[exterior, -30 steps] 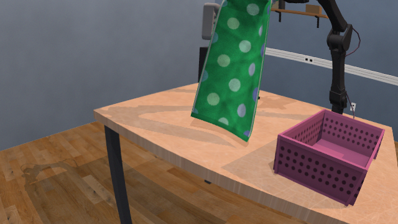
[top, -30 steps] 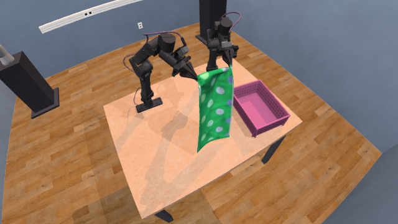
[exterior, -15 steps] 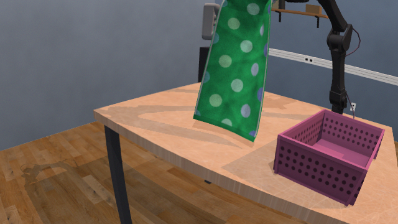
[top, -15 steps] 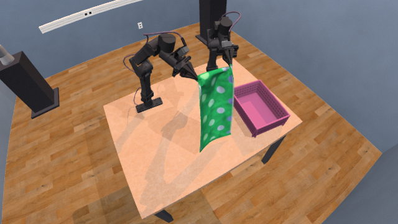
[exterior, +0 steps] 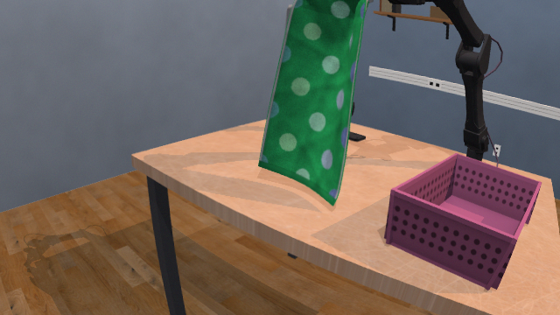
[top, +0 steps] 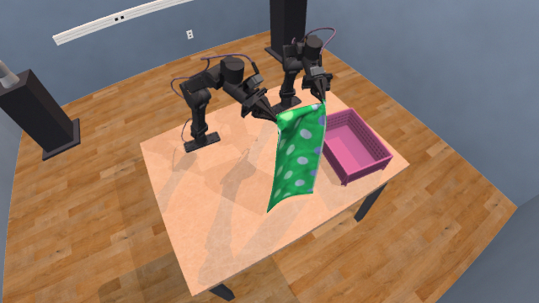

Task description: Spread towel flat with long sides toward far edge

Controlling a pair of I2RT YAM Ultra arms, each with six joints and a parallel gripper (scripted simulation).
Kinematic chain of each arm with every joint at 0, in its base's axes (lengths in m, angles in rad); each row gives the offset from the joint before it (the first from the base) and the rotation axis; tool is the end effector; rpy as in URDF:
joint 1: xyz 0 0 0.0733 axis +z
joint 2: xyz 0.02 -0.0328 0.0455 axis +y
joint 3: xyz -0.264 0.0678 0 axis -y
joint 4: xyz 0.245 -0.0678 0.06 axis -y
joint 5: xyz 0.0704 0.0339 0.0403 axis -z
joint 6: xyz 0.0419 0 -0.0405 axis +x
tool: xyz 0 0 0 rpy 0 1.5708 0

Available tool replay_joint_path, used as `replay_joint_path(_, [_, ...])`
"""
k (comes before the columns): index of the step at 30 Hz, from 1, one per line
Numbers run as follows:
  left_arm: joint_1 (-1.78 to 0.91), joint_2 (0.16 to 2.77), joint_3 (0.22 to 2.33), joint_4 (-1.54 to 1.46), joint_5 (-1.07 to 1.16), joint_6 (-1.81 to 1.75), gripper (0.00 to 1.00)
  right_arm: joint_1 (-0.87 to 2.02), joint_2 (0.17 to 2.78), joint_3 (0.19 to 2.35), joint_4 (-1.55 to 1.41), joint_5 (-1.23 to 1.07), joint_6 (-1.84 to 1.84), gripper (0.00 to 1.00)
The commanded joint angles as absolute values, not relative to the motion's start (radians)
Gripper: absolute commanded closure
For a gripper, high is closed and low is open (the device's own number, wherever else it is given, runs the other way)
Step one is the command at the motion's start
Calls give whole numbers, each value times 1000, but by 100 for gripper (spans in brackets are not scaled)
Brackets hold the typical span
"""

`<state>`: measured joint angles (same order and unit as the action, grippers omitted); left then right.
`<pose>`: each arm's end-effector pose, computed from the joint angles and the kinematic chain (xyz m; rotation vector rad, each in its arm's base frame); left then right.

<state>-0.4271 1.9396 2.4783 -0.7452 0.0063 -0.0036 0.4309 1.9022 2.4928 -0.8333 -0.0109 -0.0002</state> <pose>0.3686 -0.1668 0.5190 0.3803 1.7473 -0.3159 0.3491 0.1622 0.5275 -0.3979 1.7808 0.3149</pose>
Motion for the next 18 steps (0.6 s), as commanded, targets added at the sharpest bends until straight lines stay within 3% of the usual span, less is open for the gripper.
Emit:
replay_joint_path(1, [-395, 1979, 2427, -588, -3, 9, 100, 396, 1948, 2492, -695, 4, -3, 100])
replay_joint_path(4, [-399, 1935, 2382, -508, -12, 6, 100, 398, 1988, 2559, -712, 6, -1, 100])
replay_joint_path(5, [-385, 1996, 2353, -410, 3, 10, 100, 382, 1997, 2455, -590, 0, -4, 100])
replay_joint_path(12, [-393, 1869, 2074, -87, -11, 6, 100, 386, 1905, 2348, -463, 7, 0, 100])
replay_joint_path(18, [-393, 1881, 2043, 16, -12, 6, 100, 385, 1949, 2362, -448, 6, 0, 100])
